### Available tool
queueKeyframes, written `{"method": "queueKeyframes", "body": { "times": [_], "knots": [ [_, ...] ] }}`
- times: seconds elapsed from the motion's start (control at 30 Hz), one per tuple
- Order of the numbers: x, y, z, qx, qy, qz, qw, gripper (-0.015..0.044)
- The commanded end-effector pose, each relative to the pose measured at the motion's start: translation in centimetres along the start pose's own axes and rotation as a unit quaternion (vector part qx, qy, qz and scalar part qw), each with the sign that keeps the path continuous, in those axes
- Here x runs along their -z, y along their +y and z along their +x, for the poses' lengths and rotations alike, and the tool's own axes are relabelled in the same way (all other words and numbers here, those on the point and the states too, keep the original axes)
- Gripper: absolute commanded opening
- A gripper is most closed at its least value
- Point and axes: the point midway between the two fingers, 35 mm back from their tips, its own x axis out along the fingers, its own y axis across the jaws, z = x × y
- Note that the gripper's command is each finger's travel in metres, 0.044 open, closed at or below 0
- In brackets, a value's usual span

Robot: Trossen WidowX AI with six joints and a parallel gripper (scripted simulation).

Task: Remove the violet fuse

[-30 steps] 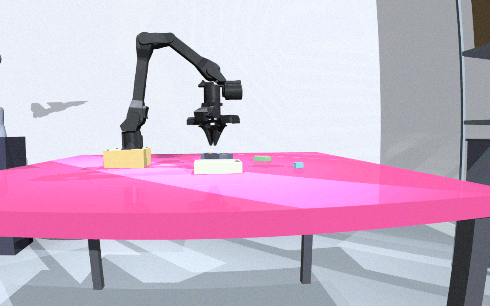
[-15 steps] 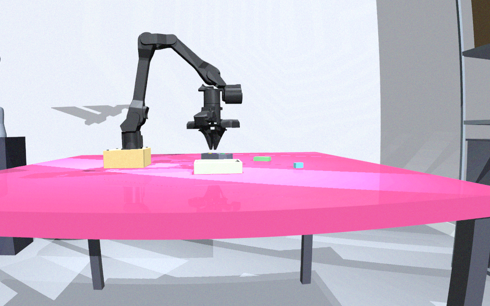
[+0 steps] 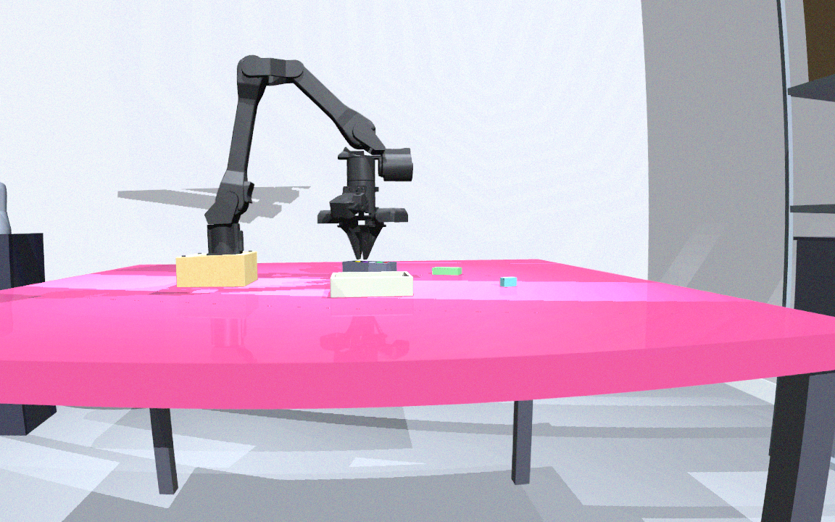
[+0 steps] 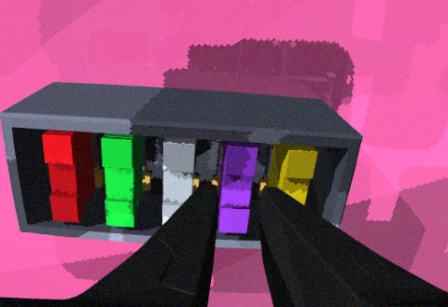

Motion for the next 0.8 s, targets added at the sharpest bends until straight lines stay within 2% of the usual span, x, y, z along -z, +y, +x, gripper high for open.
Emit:
{"method": "queueKeyframes", "body": {
  "times": [0.0,0.77],
  "knots": [
    [0.05,-0.04,0.14,0.002,0.001,0.002,1.0,0.0063],
    [0.0,0.0,0.99,0.0,0.0,0.001,1.0,0.0057]
  ]
}}
